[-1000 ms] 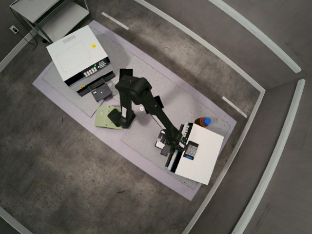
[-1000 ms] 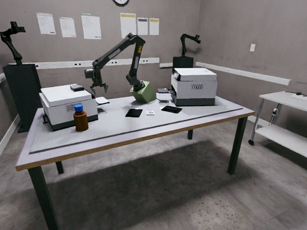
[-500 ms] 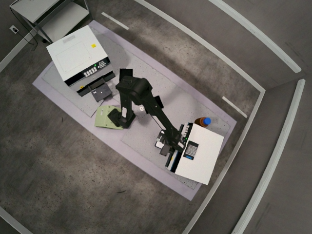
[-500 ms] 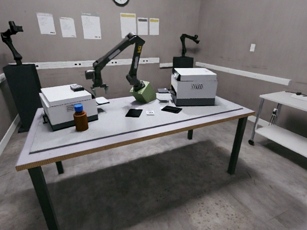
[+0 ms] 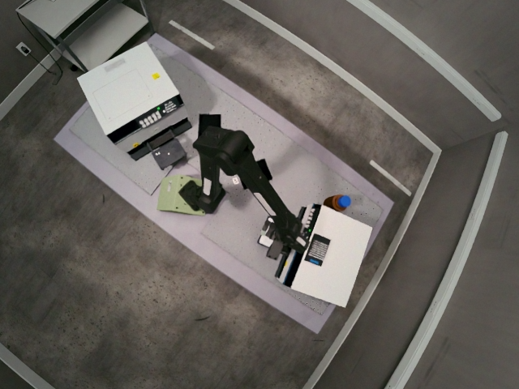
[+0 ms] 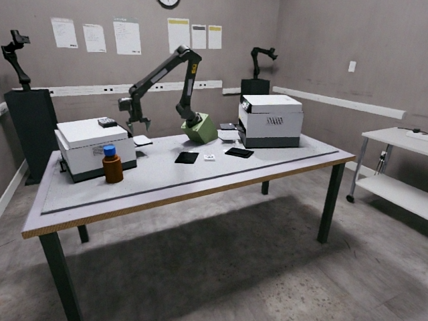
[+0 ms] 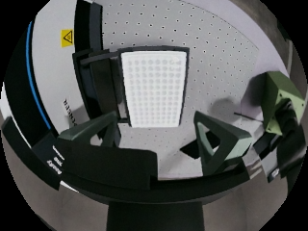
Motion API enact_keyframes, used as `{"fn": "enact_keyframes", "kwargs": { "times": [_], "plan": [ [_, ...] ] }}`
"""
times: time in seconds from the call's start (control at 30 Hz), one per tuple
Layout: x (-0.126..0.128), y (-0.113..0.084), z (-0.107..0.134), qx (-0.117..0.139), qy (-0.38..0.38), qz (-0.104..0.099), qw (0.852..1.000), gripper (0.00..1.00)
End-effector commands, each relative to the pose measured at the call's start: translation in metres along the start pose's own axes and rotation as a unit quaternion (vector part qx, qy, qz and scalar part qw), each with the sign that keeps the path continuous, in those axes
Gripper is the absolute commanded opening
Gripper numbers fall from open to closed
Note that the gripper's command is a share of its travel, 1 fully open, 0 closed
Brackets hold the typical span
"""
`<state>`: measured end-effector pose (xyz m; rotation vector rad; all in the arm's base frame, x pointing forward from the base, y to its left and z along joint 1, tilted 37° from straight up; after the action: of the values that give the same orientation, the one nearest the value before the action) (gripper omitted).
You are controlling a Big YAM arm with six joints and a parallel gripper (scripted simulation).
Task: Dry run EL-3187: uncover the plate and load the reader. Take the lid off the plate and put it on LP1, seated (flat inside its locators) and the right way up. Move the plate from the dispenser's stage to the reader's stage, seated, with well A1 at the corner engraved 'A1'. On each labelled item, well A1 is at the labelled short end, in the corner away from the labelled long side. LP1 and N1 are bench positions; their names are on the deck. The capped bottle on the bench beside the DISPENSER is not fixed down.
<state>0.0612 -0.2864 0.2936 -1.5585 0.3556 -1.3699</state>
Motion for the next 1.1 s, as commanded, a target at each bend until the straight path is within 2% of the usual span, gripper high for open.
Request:
{"fn": "enact_keyframes", "kwargs": {
  "times": [0.0,0.13,0.3,0.43,0.83,1.07],
  "plan": [
    [0.017,-0.004,0.000,-0.003,-0.009,-0.016,1.000,1.00],
    [0.010,0.005,0.000,0.000,-0.004,-0.008,1.000,1.00],
    [0.000,0.004,-0.002,-0.004,0.007,-0.004,1.000,1.00],
    [0.002,0.008,-0.005,-0.005,0.009,-0.007,1.000,1.00],
    [0.016,0.000,-0.003,-0.005,-0.010,-0.014,1.000,1.00],
    [0.016,0.007,-0.002,-0.003,-0.005,-0.014,1.000,1.00]
  ]
}}
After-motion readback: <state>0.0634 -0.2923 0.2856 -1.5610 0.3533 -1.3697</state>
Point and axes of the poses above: the point where the finger pads meet when closed, its own y axis out along the fingers, its own x axis across the jaws, z = x × y, the point moved 8 cm from there along -y, back along the fingers, and after that the axes turned 6 degrees about -y, right-handed, at the moved point
